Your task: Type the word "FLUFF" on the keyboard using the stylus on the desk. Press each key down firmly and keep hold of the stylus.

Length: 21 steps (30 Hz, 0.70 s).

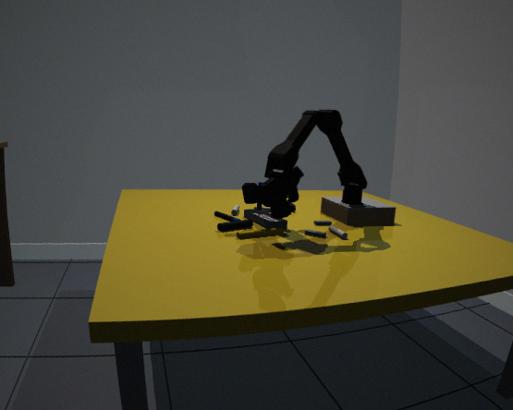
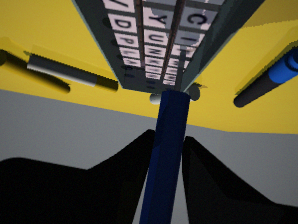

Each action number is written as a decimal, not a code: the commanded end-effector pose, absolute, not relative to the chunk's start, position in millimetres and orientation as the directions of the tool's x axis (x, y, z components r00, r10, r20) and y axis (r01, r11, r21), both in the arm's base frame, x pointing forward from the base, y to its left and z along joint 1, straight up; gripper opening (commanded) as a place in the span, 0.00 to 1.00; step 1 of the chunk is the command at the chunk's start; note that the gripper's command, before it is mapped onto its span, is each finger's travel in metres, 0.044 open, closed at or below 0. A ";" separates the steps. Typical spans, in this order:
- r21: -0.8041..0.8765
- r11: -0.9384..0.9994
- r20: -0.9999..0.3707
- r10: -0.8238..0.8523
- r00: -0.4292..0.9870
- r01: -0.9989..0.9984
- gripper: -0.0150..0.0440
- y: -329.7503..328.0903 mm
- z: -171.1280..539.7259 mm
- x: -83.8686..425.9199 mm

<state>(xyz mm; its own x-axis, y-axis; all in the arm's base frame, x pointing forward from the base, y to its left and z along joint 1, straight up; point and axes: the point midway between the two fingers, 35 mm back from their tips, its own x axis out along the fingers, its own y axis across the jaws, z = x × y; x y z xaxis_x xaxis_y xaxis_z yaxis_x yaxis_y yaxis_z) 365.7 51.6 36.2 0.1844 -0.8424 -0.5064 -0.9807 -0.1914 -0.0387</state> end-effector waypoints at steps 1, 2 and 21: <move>-0.029 -0.196 -0.502 -0.845 0.184 -0.980 0.39 51.1 32.7 365.2; -0.029 -0.196 -0.502 -0.845 0.184 -0.980 0.39 51.1 32.3 365.2; -0.029 -0.196 -0.503 -0.845 0.184 -0.980 0.39 50.1 66.5 363.1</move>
<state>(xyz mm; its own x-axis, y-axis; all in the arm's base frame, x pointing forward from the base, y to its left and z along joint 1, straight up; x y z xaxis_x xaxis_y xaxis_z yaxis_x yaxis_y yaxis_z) 363.2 50.5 50.8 0.1793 -0.8457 -0.5026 -0.9809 -0.1929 -0.0255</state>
